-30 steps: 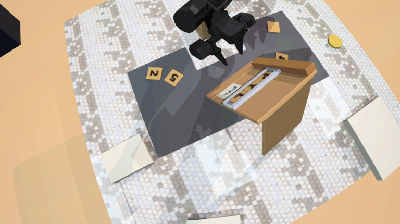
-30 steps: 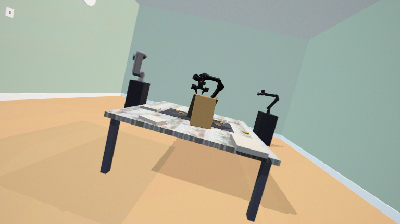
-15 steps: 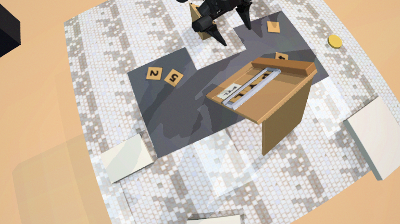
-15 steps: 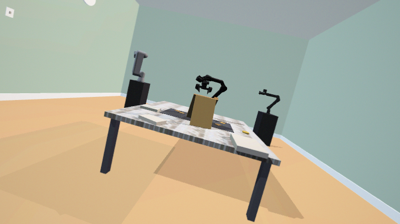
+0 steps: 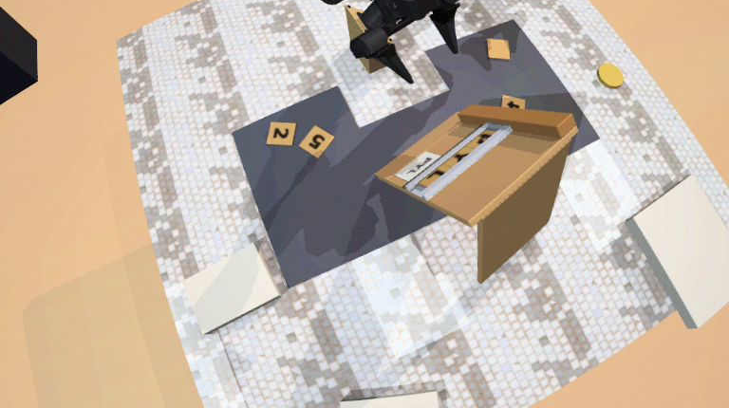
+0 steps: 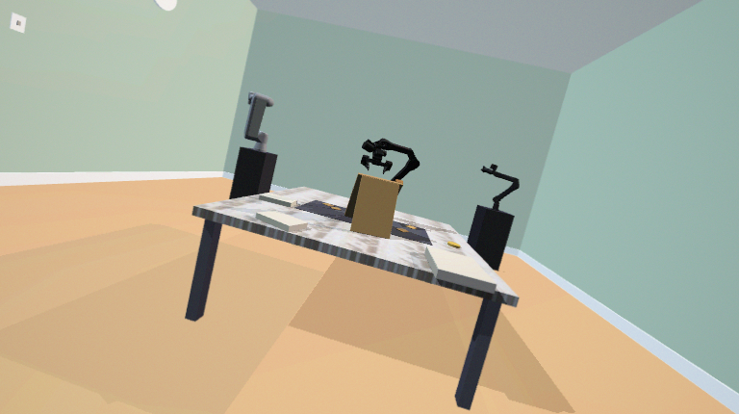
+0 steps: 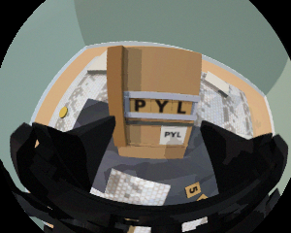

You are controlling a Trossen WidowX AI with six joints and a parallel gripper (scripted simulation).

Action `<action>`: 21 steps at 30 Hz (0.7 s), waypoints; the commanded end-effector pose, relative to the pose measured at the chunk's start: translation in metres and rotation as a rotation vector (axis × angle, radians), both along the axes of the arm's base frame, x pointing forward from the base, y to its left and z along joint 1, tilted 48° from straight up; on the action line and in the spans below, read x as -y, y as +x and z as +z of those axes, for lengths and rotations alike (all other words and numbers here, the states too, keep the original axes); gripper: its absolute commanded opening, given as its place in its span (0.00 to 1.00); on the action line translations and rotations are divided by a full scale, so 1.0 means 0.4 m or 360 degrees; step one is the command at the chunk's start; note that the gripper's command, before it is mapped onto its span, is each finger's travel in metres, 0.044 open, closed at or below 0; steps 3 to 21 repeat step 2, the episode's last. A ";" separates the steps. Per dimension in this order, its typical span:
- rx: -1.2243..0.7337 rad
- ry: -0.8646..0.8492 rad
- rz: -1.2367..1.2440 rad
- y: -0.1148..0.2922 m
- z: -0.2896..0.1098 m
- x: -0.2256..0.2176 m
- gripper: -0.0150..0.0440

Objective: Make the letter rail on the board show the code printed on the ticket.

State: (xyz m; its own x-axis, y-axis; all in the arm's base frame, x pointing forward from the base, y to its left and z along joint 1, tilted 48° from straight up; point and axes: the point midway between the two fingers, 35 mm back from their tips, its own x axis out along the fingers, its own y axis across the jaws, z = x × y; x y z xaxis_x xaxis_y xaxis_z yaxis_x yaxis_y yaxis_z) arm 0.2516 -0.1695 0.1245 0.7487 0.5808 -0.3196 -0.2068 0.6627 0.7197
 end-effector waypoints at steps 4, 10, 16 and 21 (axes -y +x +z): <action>0.0011 -0.0002 -0.0001 0.000 0.001 -0.001 1.00; 0.0011 -0.0002 -0.0001 0.000 0.001 -0.001 1.00; 0.0011 -0.0002 -0.0001 0.000 0.001 -0.001 1.00; 0.0011 -0.0002 -0.0001 0.000 0.001 -0.001 1.00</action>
